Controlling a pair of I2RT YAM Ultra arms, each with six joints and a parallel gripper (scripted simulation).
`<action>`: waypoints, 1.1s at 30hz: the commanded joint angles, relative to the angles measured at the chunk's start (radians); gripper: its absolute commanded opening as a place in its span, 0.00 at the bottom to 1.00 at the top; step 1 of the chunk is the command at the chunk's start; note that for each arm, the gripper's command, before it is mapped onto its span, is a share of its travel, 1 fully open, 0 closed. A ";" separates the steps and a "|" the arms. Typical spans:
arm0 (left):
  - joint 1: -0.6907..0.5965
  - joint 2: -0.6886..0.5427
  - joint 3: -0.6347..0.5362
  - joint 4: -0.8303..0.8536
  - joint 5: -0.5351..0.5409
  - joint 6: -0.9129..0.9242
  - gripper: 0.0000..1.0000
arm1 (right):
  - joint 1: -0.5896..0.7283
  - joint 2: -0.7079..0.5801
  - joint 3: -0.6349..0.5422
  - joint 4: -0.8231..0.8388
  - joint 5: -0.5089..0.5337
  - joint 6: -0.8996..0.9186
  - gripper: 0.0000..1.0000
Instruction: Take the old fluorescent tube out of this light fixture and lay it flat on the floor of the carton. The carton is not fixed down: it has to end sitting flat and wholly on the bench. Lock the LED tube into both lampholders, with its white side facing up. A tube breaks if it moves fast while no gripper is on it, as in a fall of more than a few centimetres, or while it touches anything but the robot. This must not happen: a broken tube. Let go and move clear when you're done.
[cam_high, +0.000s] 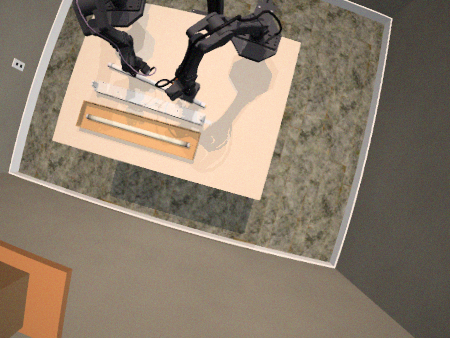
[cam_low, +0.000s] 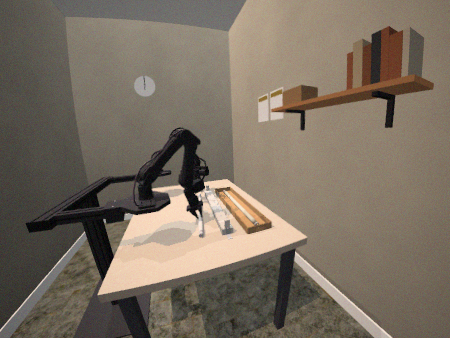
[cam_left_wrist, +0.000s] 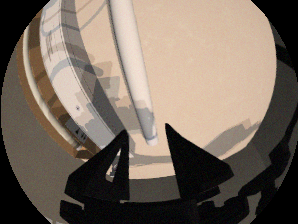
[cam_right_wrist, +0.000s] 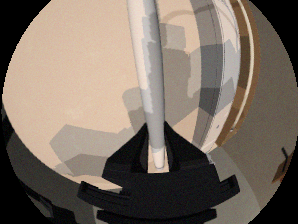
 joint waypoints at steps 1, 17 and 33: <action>0.022 0.027 0.082 -0.155 0.054 0.021 0.49 | 0.002 -0.032 -0.006 0.002 0.014 0.002 0.11; 0.038 0.142 0.356 -0.446 0.130 0.054 0.49 | 0.002 -0.032 -0.006 0.002 0.014 0.002 0.11; 0.064 0.169 0.329 -0.343 0.122 0.042 0.49 | 0.002 -0.032 -0.006 0.002 0.014 0.002 0.11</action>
